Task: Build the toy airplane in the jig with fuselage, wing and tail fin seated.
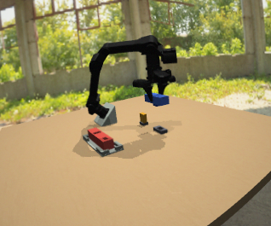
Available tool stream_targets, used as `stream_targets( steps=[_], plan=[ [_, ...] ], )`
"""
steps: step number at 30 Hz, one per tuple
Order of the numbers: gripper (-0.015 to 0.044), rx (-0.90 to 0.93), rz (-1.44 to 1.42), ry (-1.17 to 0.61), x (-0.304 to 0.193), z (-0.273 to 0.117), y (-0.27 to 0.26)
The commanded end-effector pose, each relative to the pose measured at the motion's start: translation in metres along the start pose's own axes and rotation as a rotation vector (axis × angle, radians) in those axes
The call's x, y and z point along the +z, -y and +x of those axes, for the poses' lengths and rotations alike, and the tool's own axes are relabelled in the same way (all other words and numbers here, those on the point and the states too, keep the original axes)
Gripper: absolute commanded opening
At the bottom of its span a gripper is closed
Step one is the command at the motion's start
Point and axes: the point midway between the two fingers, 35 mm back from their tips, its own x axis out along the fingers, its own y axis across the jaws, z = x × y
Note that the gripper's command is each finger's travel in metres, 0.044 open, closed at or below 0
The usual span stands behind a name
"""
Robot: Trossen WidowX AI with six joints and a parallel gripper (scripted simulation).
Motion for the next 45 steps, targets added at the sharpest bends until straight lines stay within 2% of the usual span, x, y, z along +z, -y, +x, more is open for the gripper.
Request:
stream_targets(
  steps=[1,45],
  plan=[
    [0.0,0.013,0.068,0.005,0.003,-0.005,0.016],
    [0.0,0.021,0.77,-0.01,-0.008,0.009,0.158]
  ],
)
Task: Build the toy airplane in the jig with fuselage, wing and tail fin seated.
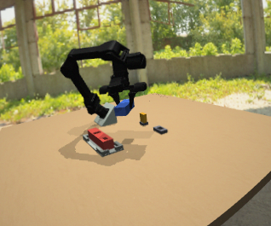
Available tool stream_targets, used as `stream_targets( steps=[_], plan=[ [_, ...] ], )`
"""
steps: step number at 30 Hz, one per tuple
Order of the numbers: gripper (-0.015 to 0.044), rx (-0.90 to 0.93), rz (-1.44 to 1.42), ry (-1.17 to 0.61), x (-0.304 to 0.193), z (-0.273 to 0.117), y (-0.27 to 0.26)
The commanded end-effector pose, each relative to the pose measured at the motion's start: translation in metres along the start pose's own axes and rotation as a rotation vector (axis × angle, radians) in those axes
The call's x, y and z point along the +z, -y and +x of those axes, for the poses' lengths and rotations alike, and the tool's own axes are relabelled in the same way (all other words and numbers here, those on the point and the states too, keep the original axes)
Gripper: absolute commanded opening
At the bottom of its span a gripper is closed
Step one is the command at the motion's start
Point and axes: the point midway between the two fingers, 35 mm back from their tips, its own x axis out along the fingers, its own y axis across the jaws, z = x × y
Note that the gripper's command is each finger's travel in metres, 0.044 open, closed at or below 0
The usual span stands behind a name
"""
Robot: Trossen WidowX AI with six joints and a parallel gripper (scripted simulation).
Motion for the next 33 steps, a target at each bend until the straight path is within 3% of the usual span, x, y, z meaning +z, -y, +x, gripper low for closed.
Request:
stream_targets(
  steps=[1,33],
  plan=[
    [0.0,0.009,0.078,0.008,0.007,0.0,0.014],
    [0.0,-0.004,0.623,0.015,0.026,0.026,0.111]
  ],
)
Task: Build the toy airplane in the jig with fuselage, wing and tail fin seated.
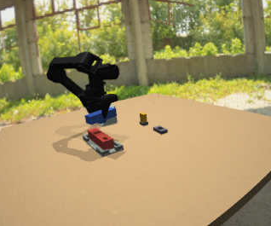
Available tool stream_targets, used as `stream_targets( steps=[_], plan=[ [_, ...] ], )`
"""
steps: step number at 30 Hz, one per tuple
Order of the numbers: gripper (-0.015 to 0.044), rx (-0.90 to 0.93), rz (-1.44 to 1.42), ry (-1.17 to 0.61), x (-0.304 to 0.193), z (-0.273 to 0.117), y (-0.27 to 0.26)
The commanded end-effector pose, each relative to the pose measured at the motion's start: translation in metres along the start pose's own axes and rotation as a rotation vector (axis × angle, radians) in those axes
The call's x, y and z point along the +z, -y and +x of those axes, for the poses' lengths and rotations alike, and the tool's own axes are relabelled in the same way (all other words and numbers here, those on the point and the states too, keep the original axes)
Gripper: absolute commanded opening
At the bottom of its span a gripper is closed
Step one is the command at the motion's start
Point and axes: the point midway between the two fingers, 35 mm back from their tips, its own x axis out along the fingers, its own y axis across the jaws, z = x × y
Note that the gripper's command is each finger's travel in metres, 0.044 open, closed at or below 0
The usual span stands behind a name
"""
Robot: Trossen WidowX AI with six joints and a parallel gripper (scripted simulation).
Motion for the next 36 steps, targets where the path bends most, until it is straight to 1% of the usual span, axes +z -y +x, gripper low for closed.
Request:
stream_targets(
  steps=[1,9,16,17,36],
  plan=[
    [0.0,0.009,0.082,0.006,0.009,0.003,0.011],
    [0.0,0.005,0.195,0.011,0.018,0.01,0.028],
    [0.0184,0.005,0.195,0.011,0.018,0.01,0.027],
    [0.0195,0.005,0.195,0.011,0.018,0.01,0.027],
    [0.0195,0.005,0.195,0.011,0.018,0.01,0.027]
  ],
)
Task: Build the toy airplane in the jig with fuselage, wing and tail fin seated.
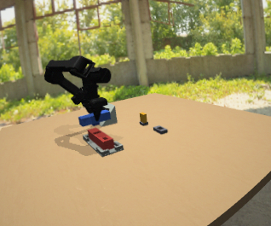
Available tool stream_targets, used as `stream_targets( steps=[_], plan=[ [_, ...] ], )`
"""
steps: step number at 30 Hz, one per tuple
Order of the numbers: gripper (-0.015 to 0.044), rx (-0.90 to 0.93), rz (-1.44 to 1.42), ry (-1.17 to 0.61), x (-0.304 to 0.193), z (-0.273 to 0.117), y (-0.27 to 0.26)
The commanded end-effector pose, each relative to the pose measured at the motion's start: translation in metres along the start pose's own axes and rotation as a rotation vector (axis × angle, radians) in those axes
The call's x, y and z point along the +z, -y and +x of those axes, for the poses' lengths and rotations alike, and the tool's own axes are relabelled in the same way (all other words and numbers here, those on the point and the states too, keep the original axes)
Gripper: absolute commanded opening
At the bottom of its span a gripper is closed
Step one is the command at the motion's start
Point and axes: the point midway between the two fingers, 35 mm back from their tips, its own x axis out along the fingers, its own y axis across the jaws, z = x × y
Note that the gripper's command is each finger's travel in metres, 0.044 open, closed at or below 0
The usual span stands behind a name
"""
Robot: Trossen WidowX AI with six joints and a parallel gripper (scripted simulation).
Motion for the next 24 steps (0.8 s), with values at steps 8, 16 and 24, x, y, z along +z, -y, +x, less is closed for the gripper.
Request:
stream_targets(
  steps=[8,16,24],
  plan=[
    [0.0195,0.005,0.006,0.005,0.002,0.0,-0.001],
    [0.0195,0.006,0.006,0.004,0.002,0.011,-0.002],
    [0.0195,0.006,0.007,0.004,0.002,0.024,-0.002]
  ],
)
